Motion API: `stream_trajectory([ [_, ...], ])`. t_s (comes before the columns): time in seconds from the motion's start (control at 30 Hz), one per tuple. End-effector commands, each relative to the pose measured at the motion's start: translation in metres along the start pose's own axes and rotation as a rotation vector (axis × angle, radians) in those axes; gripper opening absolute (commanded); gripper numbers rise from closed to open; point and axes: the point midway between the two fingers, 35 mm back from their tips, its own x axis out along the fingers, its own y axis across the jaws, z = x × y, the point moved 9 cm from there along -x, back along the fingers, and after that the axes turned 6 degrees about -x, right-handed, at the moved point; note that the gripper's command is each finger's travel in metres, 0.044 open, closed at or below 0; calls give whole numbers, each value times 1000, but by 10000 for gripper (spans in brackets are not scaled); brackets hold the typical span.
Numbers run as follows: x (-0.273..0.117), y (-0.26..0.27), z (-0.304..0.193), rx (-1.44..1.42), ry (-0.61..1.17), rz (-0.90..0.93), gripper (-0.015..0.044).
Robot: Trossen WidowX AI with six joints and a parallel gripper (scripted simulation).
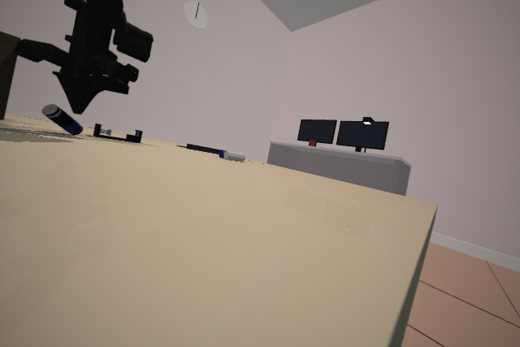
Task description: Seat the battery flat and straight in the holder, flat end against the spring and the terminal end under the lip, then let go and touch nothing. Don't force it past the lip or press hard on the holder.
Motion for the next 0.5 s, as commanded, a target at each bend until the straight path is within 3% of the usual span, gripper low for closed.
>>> stream_trajectory([
  [0.0, 2, -6, -4, -9, 4, -11, 0],
  [0.13, -4, -3, -1, 0, 1, 1, 0],
  [0.47, -73, -5, -3, -10, 7, -7, 0],
])
